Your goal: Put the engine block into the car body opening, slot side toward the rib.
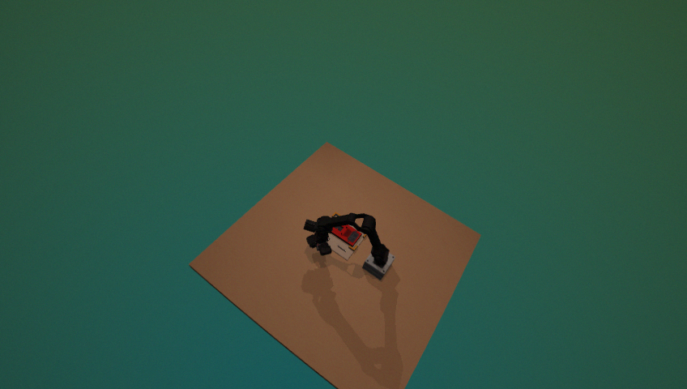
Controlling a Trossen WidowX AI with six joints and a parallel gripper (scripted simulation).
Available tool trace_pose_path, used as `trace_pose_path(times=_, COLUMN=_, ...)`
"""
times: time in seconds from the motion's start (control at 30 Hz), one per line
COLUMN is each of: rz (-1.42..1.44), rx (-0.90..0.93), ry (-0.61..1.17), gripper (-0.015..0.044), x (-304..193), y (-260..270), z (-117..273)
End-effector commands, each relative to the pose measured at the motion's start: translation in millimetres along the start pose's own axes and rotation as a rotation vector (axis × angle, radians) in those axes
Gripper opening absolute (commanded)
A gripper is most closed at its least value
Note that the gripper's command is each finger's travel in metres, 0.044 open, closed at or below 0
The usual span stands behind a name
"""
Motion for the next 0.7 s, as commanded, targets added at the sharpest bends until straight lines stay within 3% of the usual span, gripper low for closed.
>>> trace_pose_path(times=0.0, rz=-0.002, rx=-0.006, ry=-0.006, gripper=0.0, x=2, y=-2, z=13)
trace_pose_path(times=0.67, rz=0.002, rx=-0.005, ry=-0.006, gripper=0.0, x=1, y=-2, z=76)
Point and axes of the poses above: the point midway between the two fingers, 35 mm back from their tips, its own z axis back along the fingers, its own y axis across the jaws, x = y × z, the point moved 5 cm from there along z, back along the fingers, and after that the axes turned 3 degrees about -z, right-handed, at the moved point
